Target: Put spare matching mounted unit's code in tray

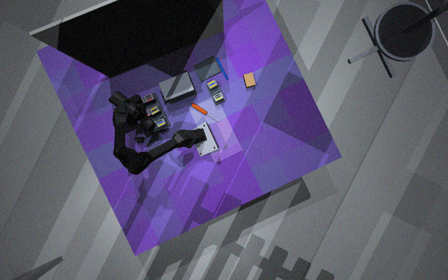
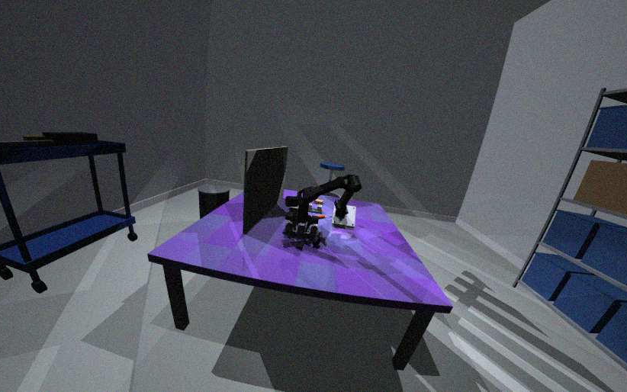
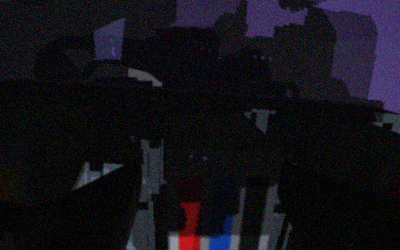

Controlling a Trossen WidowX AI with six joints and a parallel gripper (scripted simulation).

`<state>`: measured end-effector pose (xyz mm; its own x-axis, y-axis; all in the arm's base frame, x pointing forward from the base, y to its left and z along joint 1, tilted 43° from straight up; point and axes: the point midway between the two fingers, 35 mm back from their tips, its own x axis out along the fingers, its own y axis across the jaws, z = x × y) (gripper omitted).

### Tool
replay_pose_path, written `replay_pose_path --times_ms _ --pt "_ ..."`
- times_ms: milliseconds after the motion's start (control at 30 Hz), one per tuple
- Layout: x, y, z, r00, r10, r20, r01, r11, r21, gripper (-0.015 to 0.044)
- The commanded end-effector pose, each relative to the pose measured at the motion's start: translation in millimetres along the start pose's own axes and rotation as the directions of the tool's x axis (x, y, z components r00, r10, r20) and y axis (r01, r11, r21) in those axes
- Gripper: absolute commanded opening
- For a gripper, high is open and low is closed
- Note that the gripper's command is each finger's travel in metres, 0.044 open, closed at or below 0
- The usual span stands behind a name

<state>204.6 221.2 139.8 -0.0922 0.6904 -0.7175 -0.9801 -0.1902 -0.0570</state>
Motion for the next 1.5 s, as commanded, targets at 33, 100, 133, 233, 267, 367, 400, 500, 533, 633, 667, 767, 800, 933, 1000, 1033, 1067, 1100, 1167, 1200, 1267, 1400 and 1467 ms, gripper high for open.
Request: replay_pose_path --times_ms 33,100,133,233,267,367,400,500,533,633,667,767,800,933,1000,1033,1067,1100,1167,1200,1267,1400,1467 --pt "1 0 -1 1.0 0.0 -0.005 0.0 1.0 0.007 0.03" --pt "0 0 0 1.0 0.0 0.0 0.0 1.0 0.0 0.0247" --pt "0 0 0 1.0 0.0 0.0 0.0 1.0 0.0 0.0221" --pt "0 0 0 1.0 0.0 0.0 0.0 1.0 0.0 0.0142" --pt "0 0 0 1.0 0.0 0.0 0.0 1.0 0.0 0.0136" --pt "0 0 0 1.0 0.0 0.0 0.0 1.0 0.0 0.0116" --pt "0 0 0 1.0 0.0 0.0 0.0 1.0 0.0 0.0109" --pt "0 0 0 1.0 0.0 0.0 0.0 1.0 0.0 0.007" --pt "0 0 0 1.0 0.0 0.0 0.0 1.0 0.0 0.0043" --pt "0 0 0 1.0 0.0 0.0 0.0 1.0 0.0 0.0" --pt "0 0 0 1.0 0.0 0.0 0.0 1.0 0.0 0.0" --pt "0 0 0 1.0 0.0 0.0 0.0 1.0 0.0 0.0" --pt "0 0 0 1.0 0.0 0.0 0.0 1.0 0.0 0.0" --pt "-9 -1 -1 1.0 0.0 -0.003 0.0 1.0 0.0 0.0" --pt "-21 -3 -1 1.0 0.001 -0.007 -0.001 1.0 0.001 0.0" --pt "-27 -3 -2 1.0 0.001 -0.008 -0.001 1.0 0.001 0.0" --pt "-33 -3 -2 1.0 0.001 -0.01 -0.001 1.0 0.002 0.0" --pt "-39 -3 -2 1.0 0.001 -0.01 -0.001 1.0 0.002 0.0" --pt "-51 -3 -2 1.0 0.001 -0.011 -0.001 1.0 0.004 0.0" --pt "-57 -3 -2 1.0 0.001 -0.011 -0.001 1.0 0.004 0.0" --pt "-70 -1 -2 1.0 0.001 -0.011 -0.001 1.0 0.006 0.0" --pt "-79 0 -1 1.0 0.001 -0.009 -0.001 1.0 0.007 0.0" --pt "-79 0 -1 1.0 0.001 -0.009 -0.001 1.0 0.007 0.0"
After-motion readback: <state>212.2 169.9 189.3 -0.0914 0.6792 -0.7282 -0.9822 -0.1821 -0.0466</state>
